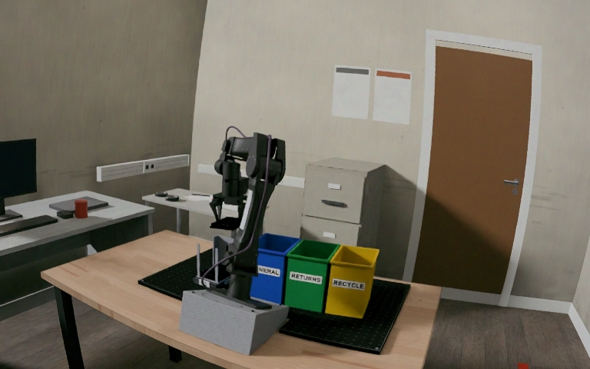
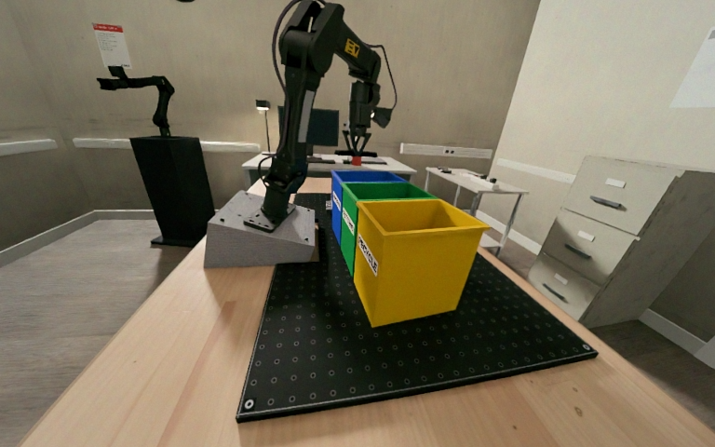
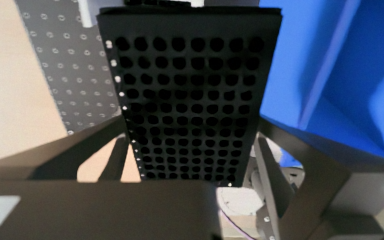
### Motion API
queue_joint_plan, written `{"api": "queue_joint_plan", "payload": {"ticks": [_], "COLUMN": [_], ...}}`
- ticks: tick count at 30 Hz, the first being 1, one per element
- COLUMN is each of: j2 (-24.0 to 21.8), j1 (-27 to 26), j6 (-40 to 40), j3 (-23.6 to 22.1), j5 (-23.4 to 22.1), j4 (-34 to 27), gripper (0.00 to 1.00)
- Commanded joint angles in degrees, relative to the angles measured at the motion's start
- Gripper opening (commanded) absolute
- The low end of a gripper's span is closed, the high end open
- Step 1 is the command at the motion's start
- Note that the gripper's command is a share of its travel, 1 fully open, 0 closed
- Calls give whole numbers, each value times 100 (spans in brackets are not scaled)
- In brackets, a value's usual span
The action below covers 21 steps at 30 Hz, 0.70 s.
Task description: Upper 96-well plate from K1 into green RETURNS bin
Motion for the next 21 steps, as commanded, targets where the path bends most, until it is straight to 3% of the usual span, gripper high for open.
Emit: {"api": "queue_joint_plan", "payload": {"ticks": [1, 8, 11, 13, 21], "j2": [-410, -760, -831, -901, -1236], "j1": [-169, -636, -723, -869, -1527], "j6": [-338, -804, -899, -1039, -1686], "j3": [-121, -366, -170, -458, -670], "j5": [-37, -124, -138, -176, -315], "j4": [-9, -9, 29, 23, -25], "gripper": [0, 0, 0, 0, 0]}}
